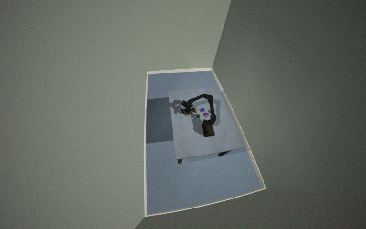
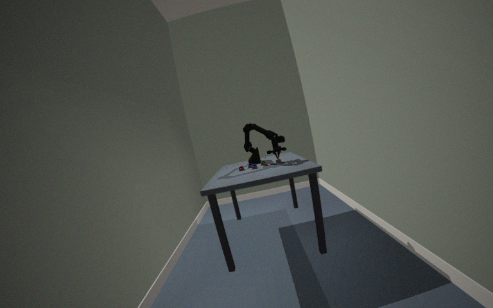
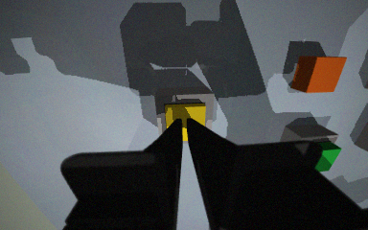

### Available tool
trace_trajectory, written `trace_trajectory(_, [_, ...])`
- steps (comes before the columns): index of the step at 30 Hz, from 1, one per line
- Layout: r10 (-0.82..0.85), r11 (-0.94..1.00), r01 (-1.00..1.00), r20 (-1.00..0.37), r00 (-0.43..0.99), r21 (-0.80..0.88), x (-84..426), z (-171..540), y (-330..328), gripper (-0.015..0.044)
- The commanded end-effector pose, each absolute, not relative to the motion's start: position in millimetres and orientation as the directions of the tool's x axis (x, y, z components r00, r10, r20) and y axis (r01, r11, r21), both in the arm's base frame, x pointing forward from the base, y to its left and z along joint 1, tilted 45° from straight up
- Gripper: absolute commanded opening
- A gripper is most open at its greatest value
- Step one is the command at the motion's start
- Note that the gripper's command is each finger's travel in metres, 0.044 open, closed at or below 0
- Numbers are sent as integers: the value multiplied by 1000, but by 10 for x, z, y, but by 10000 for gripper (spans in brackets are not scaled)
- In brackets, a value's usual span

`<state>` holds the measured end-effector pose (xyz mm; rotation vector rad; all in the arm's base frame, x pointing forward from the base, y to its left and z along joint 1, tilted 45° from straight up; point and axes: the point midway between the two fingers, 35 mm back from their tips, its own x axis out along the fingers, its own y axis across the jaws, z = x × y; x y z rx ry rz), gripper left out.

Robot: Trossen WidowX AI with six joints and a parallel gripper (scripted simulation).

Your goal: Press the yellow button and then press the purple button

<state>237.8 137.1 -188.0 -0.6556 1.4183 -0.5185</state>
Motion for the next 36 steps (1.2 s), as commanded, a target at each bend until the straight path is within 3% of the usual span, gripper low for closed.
trace_trajectory(1, [-688, 717, -61, -720, 93, -694, 2369, -1893, 1344, 20])
trace_trajectory(13, [-688, 717, -61, -720, 93, -694, 2369, -1893, 1344, 20])
trace_trajectory(25, [-685, 720, -63, -723, 91, -691, 2282, -1226, 1998, 20])
trace_trajectory(36, [-682, 723, -66, -726, 91, -688, 2343, -1018, 1923, 20])
